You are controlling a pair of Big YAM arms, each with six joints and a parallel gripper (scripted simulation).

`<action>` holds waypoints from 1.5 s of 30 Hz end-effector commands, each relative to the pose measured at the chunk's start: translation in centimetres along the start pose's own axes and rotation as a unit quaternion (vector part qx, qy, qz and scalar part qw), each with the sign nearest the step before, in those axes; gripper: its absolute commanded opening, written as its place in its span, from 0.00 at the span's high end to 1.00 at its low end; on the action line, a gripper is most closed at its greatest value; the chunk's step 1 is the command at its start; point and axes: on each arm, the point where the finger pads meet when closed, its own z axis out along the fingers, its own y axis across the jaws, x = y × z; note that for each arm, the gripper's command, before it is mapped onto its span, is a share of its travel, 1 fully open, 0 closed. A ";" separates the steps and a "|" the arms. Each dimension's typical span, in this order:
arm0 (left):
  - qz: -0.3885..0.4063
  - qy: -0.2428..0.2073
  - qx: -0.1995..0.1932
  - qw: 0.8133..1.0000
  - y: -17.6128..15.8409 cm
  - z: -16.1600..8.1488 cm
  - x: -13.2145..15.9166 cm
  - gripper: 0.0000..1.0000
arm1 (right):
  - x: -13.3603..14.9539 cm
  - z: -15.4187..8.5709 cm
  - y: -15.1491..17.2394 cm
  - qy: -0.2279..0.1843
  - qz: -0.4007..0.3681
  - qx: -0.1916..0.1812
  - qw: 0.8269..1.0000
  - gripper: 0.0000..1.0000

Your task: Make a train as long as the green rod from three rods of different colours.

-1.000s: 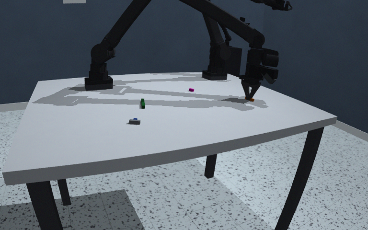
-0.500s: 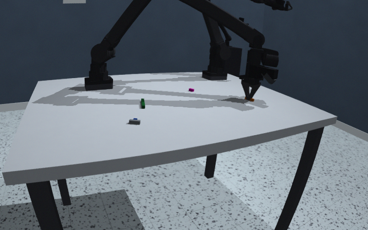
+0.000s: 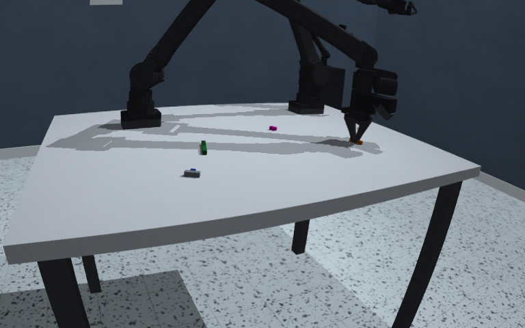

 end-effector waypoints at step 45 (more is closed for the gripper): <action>-0.006 -0.017 -0.005 1.000 0.5 -0.4 -1.4 0.00 | -0.4 -11.3 2.9 -0.012 0.040 -0.013 0.999 0.96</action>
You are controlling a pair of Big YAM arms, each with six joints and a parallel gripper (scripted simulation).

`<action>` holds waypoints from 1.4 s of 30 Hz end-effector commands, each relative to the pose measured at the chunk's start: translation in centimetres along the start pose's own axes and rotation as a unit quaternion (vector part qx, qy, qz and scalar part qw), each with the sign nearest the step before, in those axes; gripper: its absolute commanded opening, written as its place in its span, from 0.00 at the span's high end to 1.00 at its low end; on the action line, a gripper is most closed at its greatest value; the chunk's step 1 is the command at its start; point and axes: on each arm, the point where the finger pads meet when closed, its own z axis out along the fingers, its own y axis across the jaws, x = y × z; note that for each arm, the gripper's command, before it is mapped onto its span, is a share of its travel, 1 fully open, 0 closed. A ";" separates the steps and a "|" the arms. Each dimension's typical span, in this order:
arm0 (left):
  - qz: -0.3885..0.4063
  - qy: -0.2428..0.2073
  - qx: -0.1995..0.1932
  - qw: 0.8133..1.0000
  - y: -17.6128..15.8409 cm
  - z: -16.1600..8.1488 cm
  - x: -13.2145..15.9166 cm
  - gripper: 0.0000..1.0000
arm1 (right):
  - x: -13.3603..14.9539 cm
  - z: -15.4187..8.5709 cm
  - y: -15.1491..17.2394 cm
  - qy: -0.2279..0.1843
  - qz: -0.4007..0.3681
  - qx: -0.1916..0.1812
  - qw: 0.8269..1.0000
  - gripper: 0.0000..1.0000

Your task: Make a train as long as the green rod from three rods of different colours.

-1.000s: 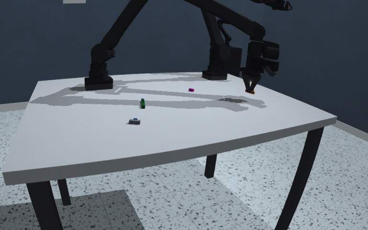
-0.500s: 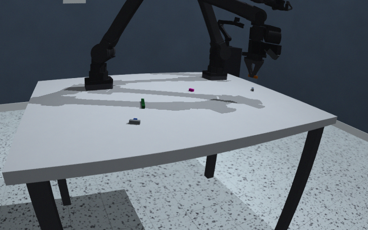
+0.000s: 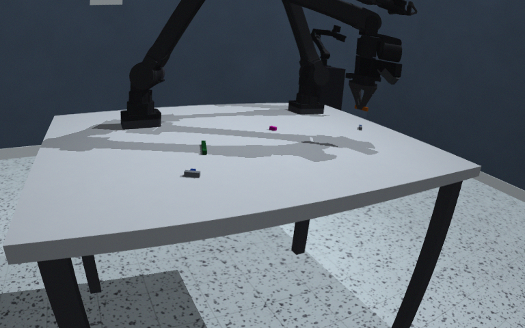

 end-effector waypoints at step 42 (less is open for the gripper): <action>-0.006 -0.017 -0.005 1.000 0.5 -0.4 -1.4 0.00 | 5.1 -3.4 15.0 -0.003 0.496 -0.028 0.868 0.96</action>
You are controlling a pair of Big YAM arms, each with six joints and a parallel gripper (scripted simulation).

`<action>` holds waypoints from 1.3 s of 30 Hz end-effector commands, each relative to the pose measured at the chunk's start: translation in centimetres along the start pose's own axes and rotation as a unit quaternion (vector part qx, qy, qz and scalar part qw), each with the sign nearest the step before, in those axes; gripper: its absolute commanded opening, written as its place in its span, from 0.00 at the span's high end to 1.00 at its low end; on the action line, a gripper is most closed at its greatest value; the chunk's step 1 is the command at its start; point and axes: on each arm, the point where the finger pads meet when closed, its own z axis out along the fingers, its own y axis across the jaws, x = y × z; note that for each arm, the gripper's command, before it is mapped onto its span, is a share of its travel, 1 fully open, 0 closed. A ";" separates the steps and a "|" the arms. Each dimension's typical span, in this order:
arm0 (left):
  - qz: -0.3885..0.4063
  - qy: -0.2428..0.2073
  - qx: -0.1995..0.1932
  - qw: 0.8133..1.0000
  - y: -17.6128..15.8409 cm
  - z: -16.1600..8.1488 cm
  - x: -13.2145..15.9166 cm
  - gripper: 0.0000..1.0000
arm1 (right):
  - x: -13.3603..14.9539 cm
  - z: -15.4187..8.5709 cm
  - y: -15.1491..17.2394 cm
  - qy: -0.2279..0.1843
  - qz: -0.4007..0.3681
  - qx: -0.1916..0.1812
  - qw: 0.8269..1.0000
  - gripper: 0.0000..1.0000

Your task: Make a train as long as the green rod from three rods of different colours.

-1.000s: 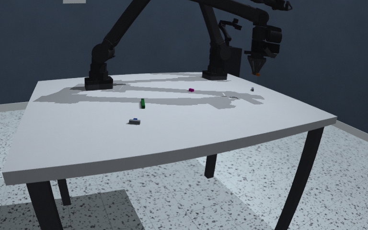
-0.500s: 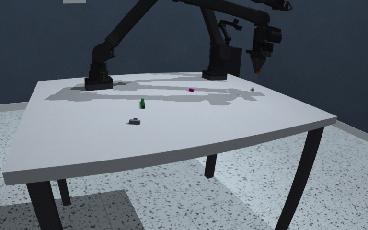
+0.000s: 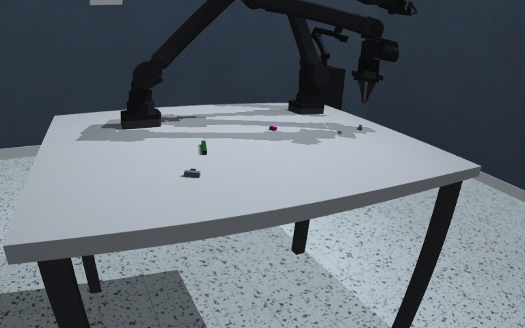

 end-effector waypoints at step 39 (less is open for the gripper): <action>-0.006 -0.017 -0.005 1.000 0.5 -0.4 -1.4 0.00 | 0.1 7.9 1.1 0.002 0.017 -0.009 1.000 0.96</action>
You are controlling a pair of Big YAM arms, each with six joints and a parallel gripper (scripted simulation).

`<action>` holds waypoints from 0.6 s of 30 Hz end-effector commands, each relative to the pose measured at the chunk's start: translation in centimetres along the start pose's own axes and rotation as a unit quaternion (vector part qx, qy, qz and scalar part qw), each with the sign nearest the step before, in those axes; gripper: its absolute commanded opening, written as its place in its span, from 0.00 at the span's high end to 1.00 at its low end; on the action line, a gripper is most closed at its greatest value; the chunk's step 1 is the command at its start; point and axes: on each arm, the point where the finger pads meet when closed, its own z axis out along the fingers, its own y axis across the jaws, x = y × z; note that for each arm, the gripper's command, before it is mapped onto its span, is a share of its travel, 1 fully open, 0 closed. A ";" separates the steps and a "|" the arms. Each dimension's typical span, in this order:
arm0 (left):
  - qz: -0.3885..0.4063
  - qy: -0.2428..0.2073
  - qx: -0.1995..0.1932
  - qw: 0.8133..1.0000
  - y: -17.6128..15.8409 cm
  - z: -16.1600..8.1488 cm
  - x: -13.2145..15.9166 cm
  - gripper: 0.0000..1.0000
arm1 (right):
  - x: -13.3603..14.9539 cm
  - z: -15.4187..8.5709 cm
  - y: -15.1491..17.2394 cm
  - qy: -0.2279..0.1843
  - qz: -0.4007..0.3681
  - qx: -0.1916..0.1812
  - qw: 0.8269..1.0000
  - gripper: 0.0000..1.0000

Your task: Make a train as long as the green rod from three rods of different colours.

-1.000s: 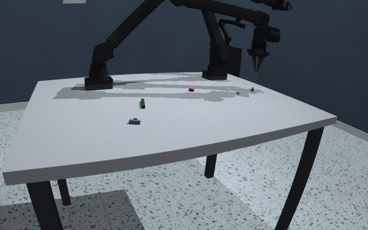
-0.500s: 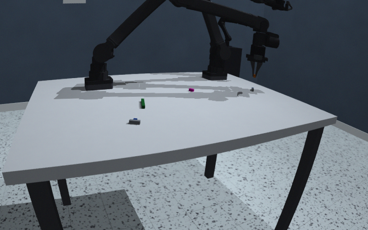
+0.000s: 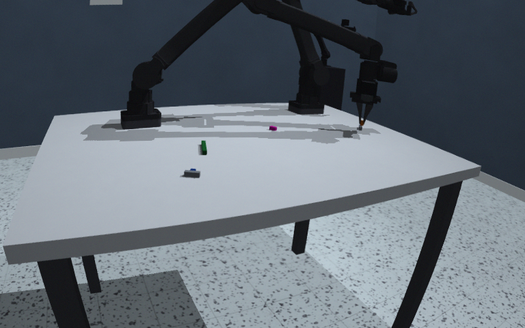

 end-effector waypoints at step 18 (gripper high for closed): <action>-0.006 -0.017 -0.005 1.000 0.5 -0.4 -1.4 0.00 | 0.8 -2.0 1.7 0.013 0.003 -0.034 0.999 0.96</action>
